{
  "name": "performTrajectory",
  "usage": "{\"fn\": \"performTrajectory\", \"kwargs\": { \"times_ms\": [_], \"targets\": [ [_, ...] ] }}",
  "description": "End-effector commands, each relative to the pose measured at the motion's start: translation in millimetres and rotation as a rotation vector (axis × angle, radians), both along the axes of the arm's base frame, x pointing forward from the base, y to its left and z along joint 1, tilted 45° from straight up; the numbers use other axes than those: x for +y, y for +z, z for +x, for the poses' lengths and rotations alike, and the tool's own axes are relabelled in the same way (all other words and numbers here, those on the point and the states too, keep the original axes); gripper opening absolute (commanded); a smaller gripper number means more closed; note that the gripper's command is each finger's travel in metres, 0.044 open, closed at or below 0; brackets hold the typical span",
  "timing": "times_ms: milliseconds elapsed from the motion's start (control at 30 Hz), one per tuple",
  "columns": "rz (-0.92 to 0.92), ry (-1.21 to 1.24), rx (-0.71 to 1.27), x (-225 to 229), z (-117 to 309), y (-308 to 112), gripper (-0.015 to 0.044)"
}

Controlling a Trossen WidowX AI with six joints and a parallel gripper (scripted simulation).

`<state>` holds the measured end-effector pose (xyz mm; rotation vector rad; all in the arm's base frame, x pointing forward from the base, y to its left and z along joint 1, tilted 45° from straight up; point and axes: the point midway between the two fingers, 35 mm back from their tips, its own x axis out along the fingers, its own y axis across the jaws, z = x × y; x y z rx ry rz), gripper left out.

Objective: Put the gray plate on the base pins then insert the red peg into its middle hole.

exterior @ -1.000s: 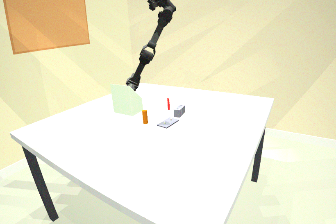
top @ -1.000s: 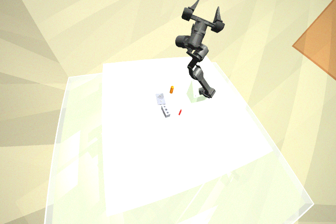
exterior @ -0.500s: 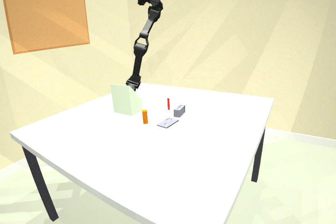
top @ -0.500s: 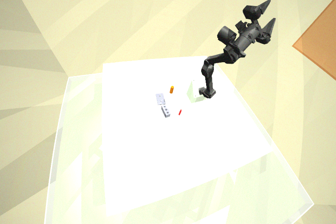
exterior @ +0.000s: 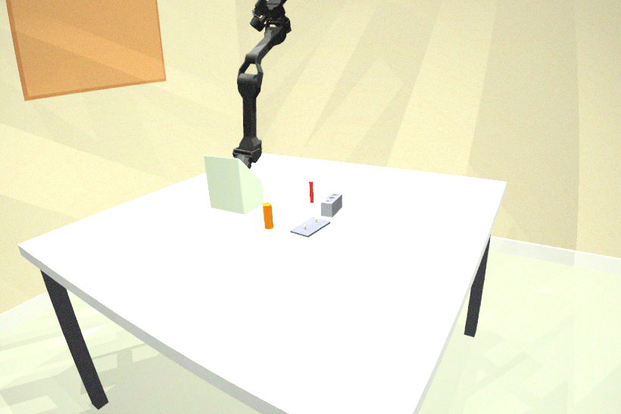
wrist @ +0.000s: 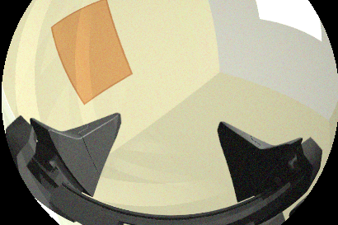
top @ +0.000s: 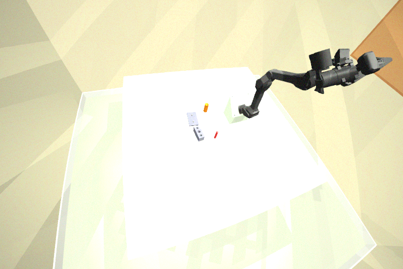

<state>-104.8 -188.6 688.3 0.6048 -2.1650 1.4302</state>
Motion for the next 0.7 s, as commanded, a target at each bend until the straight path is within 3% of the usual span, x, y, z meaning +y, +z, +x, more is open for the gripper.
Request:
{"fn": "performTrajectory", "kwargs": {
  "times_ms": [0,333,667],
  "targets": [
    [-0.119,-0.045,0.028,42.6,-10.2,7.5,0.0440],
    [-0.530,-0.178,0.115,183.2,-12.2,14.4,0.0440],
    [-0.985,-0.320,0.353,331.6,51.6,-11.6,0.0440]
  ]
}}
